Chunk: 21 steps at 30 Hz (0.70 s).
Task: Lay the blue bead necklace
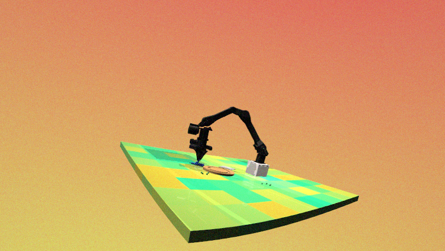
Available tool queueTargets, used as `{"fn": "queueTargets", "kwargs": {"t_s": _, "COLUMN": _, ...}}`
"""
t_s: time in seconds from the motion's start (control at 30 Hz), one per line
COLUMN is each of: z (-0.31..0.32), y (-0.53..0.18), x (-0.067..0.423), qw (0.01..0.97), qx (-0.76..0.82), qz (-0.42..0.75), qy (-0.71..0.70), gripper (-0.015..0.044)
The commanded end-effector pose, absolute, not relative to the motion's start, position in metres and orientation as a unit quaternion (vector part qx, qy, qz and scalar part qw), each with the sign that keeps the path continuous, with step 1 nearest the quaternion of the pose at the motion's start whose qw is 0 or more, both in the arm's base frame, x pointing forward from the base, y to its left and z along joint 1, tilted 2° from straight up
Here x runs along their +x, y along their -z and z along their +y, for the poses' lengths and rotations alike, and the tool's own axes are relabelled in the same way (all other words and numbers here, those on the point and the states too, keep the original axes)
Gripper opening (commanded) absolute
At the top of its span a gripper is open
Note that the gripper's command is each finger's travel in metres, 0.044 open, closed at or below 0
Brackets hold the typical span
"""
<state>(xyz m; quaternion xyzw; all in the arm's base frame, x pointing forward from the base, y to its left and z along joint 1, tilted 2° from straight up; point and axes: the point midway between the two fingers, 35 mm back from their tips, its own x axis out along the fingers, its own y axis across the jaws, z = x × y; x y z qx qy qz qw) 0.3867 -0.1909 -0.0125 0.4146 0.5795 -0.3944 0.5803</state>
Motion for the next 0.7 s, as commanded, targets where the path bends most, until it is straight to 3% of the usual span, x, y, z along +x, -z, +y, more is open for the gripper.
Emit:
{"fn": "queueTargets", "kwargs": {"t_s": 0.0, "z": -0.177, "y": 0.009, "x": 0.382, "qw": 0.582, "qx": 0.415, "qz": 0.577, "qy": 0.394, "gripper": 0.0}}
{"fn": "queueTargets", "kwargs": {"t_s": 0.67, "z": -0.124, "y": 0.012, "x": 0.348, "qw": 0.581, "qx": 0.416, "qz": 0.579, "qy": 0.394, "gripper": 0.0}}
